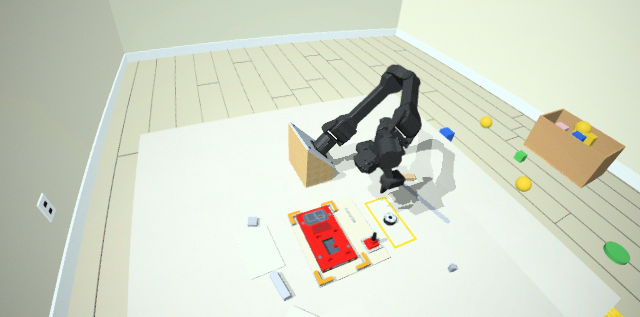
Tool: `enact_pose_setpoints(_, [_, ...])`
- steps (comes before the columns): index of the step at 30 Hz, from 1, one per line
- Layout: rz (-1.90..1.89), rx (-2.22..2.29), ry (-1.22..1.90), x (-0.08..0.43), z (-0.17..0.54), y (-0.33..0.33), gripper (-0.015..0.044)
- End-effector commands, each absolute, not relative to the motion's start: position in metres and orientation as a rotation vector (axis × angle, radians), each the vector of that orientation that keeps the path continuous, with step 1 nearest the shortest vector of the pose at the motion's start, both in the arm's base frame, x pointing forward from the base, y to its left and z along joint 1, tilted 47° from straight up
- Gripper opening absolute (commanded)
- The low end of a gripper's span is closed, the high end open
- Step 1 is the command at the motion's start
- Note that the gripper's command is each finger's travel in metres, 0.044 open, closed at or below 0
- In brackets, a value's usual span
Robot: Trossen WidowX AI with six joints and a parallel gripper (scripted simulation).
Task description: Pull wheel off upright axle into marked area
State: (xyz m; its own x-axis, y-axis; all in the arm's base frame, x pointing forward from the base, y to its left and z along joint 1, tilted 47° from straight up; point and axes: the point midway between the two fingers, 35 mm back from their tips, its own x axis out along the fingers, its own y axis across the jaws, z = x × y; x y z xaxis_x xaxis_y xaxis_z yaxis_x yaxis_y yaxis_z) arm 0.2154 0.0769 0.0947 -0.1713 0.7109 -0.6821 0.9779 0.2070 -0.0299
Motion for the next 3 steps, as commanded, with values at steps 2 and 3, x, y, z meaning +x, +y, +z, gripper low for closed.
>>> enact_pose_setpoints(2, [-0.650, 1.556, 1.952, 0.2146, 0.0945, 0.0765, 0.0440])
enact_pose_setpoints(3, [-0.650, 1.556, 1.952, 0.2146, 0.0945, 0.0765, 0.0440])
